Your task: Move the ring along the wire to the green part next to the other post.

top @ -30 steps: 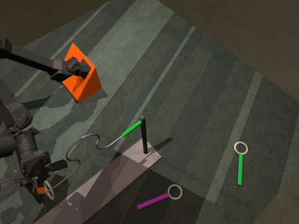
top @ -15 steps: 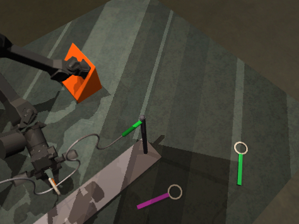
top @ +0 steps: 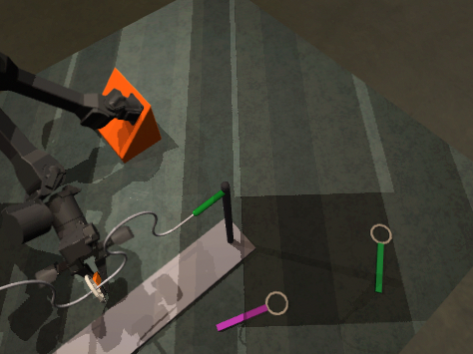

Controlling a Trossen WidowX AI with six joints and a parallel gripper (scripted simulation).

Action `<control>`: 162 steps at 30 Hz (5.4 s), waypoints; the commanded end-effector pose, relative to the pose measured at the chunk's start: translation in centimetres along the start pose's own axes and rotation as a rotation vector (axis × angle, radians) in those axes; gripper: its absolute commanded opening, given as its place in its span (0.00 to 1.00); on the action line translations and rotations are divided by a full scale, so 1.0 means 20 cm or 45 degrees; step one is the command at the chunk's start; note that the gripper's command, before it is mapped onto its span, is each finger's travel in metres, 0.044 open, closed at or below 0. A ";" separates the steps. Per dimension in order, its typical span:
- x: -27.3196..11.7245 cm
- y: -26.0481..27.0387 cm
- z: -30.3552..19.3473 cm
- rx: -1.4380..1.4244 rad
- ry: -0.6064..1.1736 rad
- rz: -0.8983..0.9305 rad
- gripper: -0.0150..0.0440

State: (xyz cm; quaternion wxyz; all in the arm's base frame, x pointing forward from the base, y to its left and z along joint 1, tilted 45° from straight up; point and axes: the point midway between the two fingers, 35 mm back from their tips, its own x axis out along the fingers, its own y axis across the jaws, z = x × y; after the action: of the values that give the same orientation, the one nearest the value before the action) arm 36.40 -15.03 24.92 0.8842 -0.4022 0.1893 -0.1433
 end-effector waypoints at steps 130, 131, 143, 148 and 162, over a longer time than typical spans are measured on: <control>-0.65 0.74 0.99 2.125 0.271 1.191 0.00; -0.65 0.74 0.99 2.110 0.270 1.183 0.00; -0.62 0.76 0.94 1.883 0.240 1.059 0.00; -0.61 0.76 0.91 1.782 0.227 1.003 0.00; -0.55 0.76 0.81 1.428 0.181 0.808 0.00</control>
State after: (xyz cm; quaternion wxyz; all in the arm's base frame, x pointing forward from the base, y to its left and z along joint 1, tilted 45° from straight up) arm 35.45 10.06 25.72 0.9351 0.2457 0.2537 0.0306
